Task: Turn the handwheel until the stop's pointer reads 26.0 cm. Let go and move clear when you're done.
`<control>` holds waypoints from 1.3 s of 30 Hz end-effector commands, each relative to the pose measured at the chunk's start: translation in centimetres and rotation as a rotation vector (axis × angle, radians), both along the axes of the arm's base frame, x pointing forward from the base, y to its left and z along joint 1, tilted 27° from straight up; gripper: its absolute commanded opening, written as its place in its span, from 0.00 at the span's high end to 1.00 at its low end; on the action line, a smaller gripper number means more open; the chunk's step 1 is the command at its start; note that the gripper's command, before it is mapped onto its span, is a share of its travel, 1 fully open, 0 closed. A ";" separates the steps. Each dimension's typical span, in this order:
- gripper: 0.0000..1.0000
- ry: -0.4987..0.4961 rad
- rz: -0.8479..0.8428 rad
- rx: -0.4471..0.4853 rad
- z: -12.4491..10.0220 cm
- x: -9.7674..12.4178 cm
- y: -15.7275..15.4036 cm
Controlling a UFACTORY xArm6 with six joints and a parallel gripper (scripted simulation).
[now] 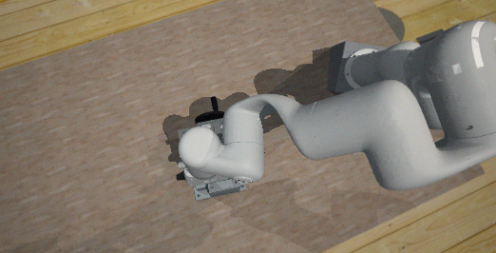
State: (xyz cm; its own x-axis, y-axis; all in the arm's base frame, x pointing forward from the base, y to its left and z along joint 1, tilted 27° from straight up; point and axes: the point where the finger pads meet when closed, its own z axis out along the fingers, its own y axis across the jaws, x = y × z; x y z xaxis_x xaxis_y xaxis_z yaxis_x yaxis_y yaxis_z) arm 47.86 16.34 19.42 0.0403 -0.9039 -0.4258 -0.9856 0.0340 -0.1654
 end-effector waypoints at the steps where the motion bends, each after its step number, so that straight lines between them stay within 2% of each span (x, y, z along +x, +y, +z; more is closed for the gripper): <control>1: 0.43 -0.004 -0.001 0.001 0.2 0.1 0.0; 39: 0.43 -0.004 -0.001 0.001 0.4 0.0 -0.2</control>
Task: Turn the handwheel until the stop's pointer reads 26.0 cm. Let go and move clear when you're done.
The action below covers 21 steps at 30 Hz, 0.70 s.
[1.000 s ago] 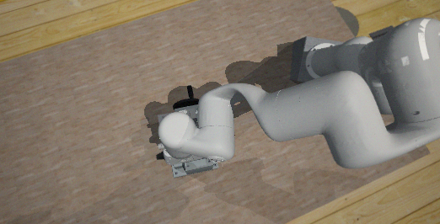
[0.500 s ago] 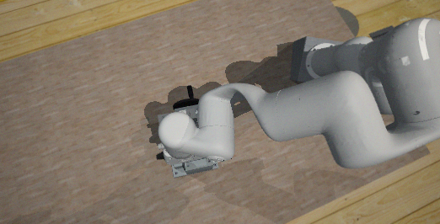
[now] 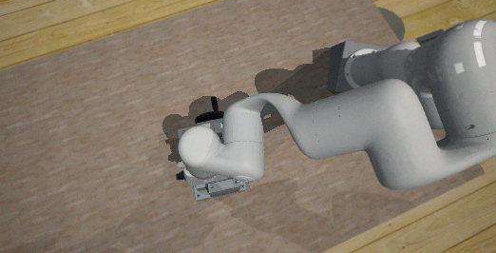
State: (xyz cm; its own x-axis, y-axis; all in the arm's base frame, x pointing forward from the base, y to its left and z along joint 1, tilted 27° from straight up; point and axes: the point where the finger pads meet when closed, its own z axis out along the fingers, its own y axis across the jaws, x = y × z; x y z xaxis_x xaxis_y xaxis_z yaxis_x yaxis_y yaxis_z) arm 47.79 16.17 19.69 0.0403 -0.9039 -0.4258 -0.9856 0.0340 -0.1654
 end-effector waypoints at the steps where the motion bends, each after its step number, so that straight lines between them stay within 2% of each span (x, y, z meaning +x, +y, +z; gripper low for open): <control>1: 0.43 -0.004 -0.001 0.001 0.1 0.1 -0.2; 5: 0.43 -0.004 -0.001 0.001 -0.9 -0.3 -2.0; 10: 0.43 -0.004 -0.001 0.001 -3.5 -1.3 -7.2; 11: 0.43 -0.004 -0.001 0.001 -3.5 -1.3 -7.2; 13: 0.43 -0.004 -0.001 0.001 -4.9 -1.9 -9.7; 14: 0.43 -0.004 -0.001 0.001 -4.9 -1.9 -9.7; 15: 0.43 -0.004 -0.001 0.001 -5.5 -2.1 -11.0; 17: 0.43 -0.004 -0.001 0.001 -5.5 -2.1 -11.0; 20: 0.43 -0.004 -0.001 0.001 -7.5 -2.9 -14.8; 21: 0.43 -0.004 -0.001 0.001 -7.5 -2.9 -14.8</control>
